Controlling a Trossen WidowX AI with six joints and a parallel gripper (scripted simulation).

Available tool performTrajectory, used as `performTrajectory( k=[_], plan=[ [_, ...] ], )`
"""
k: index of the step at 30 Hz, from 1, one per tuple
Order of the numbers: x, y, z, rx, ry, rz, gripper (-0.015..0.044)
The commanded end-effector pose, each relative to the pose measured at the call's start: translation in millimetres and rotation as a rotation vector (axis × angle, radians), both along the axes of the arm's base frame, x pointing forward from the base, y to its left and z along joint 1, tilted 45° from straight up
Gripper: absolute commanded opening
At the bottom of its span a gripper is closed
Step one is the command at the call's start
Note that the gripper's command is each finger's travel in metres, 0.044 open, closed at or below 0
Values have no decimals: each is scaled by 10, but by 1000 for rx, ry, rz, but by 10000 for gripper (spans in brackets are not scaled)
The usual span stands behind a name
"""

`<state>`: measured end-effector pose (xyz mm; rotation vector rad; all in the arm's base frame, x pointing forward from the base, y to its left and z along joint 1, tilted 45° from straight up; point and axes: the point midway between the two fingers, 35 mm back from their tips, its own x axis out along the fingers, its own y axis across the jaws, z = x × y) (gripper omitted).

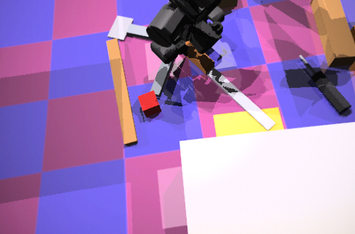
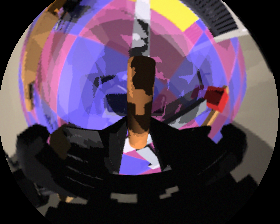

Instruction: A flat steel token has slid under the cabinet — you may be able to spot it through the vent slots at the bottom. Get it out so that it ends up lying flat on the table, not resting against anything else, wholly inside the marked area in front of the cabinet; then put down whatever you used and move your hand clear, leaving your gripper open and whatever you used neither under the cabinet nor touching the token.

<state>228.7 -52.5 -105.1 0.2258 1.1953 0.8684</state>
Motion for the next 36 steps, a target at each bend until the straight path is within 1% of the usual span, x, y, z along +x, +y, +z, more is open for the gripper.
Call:
performTrajectory(
  k=[1,24,36],
  plan=[
    [-31,-50,-42,-3,-3,-3,0],
    [-168,-180,-184,-4,-1,-3,0],
    [-174,-184,-190,4,56,-63,0]
  ],
)
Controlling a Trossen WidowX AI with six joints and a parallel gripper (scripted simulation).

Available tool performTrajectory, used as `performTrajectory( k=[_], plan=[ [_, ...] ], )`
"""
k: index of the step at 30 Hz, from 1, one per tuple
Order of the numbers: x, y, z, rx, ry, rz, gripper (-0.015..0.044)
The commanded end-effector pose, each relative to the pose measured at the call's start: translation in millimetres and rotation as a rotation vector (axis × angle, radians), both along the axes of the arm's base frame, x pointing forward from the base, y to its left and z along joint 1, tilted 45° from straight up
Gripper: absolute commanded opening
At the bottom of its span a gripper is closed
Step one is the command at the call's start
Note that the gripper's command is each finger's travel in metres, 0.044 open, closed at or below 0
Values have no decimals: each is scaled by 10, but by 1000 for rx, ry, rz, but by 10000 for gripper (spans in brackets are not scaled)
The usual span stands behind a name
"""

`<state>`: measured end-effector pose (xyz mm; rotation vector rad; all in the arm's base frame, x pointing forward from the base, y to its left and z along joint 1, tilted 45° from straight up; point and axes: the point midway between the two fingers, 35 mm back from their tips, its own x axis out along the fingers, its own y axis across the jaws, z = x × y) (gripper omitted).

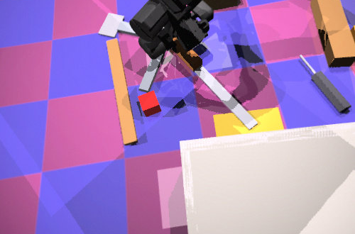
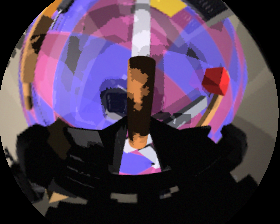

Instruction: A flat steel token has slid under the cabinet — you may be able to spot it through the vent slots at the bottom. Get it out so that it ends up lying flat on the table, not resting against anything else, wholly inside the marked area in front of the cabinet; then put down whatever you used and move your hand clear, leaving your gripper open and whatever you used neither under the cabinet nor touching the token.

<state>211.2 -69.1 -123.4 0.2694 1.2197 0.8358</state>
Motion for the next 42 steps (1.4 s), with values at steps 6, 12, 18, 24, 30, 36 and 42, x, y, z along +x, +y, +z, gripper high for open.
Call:
performTrajectory(
  k=[6,12,18,24,30,36,42],
  plan=[
    [-1,-19,-8,4,53,-59,0],
    [-3,-21,-10,9,86,-93,0],
    [-4,-22,-11,14,119,-128,0],
    [-6,-24,-13,19,152,-162,0],
    [-7,-25,-15,23,185,-197,0],
    [-8,-27,-17,28,218,-231,0],
    [-10,-30,-20,33,251,-266,0]
  ],
)
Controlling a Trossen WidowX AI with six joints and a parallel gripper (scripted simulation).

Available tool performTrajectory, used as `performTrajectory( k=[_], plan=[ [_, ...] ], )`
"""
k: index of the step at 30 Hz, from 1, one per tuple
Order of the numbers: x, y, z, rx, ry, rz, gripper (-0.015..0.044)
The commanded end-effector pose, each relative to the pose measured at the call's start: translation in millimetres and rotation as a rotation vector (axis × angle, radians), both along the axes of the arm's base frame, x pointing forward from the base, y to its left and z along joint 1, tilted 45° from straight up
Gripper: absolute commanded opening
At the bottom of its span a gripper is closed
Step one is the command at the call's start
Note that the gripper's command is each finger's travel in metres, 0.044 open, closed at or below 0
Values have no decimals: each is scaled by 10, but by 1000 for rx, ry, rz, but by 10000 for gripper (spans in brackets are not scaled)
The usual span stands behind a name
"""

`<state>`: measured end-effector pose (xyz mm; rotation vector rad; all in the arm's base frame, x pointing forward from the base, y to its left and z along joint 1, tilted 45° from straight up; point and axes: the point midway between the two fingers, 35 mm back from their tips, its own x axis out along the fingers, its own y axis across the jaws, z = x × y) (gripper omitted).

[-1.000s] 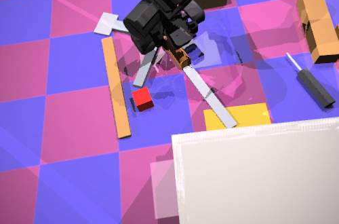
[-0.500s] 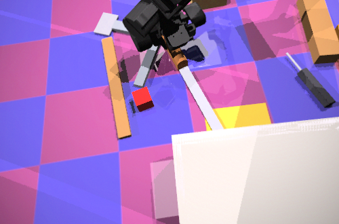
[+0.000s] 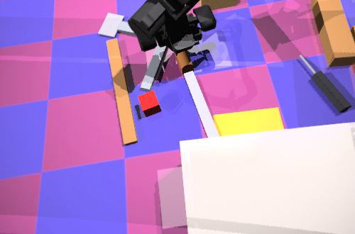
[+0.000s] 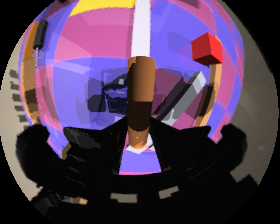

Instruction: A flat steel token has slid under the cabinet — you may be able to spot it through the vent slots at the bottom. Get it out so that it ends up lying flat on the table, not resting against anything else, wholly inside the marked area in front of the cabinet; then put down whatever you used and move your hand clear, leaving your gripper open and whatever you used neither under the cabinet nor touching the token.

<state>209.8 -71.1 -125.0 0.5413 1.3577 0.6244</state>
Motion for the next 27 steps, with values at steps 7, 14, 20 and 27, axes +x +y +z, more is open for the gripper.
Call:
performTrajectory(
  k=[7,14,20,27],
  plan=[
    [-1,-3,-2,2,19,-20,105],
    [0,-3,-2,2,19,-20,200],
    [0,4,-8,1,18,-21,270],
    [4,8,-15,1,15,-18,270]
  ],
)
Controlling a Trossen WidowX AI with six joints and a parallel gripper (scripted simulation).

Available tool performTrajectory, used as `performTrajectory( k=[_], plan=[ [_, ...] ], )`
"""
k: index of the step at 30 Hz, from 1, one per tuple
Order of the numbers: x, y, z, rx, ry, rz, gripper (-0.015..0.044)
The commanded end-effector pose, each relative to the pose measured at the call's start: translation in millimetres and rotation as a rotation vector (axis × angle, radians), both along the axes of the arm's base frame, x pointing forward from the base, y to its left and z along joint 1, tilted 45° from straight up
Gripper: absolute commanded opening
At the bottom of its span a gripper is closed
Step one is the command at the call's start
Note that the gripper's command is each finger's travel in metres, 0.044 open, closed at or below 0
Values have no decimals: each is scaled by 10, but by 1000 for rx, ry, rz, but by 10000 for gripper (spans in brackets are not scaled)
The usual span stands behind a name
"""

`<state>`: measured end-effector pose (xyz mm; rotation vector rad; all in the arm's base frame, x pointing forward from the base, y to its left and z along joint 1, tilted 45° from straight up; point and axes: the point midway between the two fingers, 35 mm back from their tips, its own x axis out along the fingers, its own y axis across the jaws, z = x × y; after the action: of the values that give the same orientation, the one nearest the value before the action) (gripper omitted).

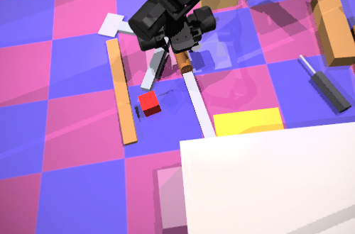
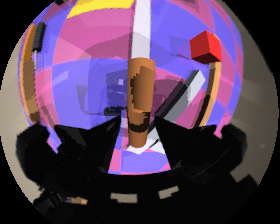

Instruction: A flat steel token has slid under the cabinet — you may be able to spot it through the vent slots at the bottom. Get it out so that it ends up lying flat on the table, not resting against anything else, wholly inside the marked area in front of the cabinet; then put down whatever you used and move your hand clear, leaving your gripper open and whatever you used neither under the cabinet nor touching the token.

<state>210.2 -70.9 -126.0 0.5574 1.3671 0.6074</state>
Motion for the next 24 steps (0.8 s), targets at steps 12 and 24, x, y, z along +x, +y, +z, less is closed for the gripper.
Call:
performTrajectory(
  k=[12,24],
  plan=[
    [-3,6,-21,-4,-5,1,165],
    [-3,6,-21,-4,-5,1,26]
  ],
)
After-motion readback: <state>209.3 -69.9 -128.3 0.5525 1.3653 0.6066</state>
